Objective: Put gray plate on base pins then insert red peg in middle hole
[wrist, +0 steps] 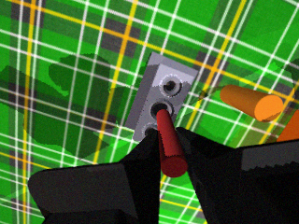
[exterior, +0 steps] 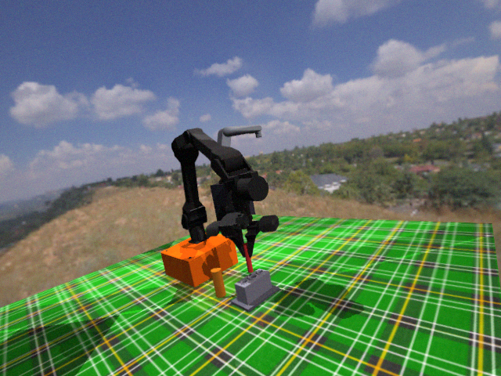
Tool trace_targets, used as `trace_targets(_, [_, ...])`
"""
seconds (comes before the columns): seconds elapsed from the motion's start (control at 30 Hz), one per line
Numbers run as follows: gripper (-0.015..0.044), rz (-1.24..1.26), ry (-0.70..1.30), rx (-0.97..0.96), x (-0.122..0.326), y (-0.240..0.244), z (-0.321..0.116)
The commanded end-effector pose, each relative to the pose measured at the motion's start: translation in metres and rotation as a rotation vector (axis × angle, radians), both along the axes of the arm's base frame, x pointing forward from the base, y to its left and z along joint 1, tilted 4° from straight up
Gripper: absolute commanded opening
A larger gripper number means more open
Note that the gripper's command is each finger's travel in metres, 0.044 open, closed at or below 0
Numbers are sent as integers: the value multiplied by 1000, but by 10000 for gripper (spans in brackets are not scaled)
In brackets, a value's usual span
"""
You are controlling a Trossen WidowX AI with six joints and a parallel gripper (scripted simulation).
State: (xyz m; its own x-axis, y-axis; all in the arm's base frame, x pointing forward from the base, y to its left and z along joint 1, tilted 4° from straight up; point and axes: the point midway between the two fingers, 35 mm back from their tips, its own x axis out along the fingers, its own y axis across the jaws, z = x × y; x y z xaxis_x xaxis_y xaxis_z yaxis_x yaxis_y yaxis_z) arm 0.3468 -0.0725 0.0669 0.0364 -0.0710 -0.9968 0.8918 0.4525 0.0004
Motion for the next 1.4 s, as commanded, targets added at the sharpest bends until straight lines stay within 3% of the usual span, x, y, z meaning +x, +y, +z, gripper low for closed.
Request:
trace_targets(0.0, [0, 5, 7, -2, -1, -1, -2])
trace_targets(1.37, [0, 0, -5, -1, 1, -2, -17])
